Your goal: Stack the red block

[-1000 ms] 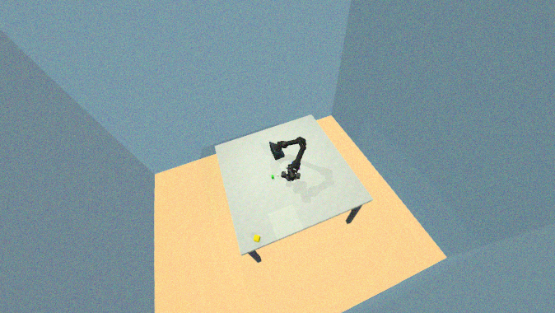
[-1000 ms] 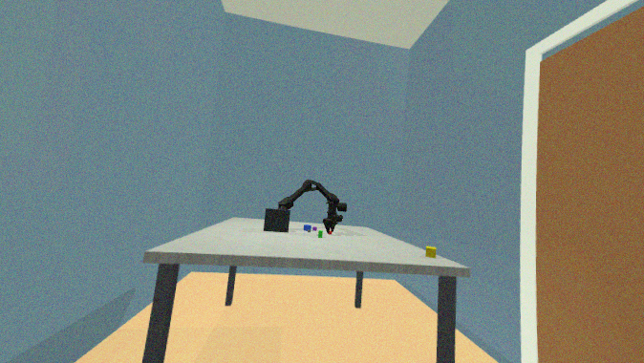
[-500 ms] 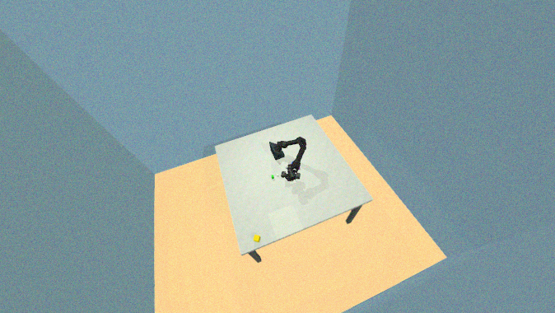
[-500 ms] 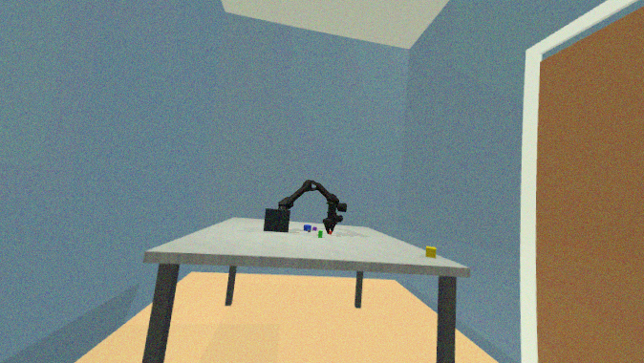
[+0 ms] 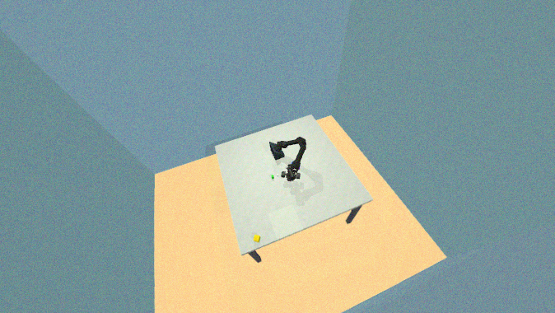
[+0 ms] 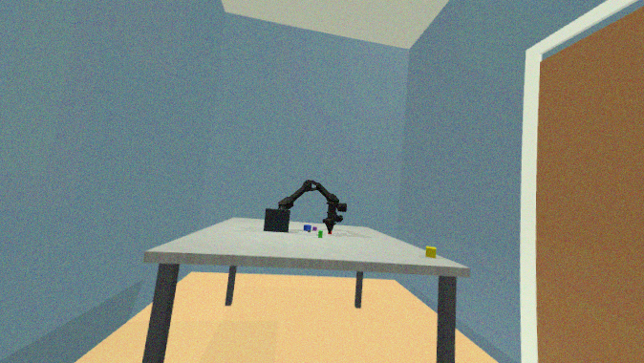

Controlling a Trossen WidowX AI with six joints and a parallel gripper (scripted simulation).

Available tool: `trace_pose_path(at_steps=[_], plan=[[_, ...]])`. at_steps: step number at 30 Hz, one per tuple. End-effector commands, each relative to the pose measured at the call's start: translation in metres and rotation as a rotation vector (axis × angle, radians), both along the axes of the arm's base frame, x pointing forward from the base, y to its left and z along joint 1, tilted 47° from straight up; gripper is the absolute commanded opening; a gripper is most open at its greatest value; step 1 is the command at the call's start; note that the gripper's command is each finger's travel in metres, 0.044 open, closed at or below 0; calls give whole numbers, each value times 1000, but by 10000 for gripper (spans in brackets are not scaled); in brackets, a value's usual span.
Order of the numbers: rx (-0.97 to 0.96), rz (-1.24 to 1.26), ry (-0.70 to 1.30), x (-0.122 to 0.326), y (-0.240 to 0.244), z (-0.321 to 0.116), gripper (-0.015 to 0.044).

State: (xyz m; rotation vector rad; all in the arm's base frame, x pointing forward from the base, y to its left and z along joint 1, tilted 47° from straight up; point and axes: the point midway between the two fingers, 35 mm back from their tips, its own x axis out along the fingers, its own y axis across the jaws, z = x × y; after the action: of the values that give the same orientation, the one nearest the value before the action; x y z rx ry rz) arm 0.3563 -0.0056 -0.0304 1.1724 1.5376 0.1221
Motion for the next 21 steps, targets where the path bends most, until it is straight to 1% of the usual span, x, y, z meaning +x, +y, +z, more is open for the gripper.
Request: trace_pose_path(at_steps=[1, 4, 5, 10, 21], plan=[[5, -2, 1, 0, 0, 0, 39], [5, -2, 1, 0, 0, 0, 19], [5, -2, 1, 0, 0, 1, 0], [3, -2, 1, -2, -13, 12, 0], [2, -2, 1, -10, -53, 50, 0]])
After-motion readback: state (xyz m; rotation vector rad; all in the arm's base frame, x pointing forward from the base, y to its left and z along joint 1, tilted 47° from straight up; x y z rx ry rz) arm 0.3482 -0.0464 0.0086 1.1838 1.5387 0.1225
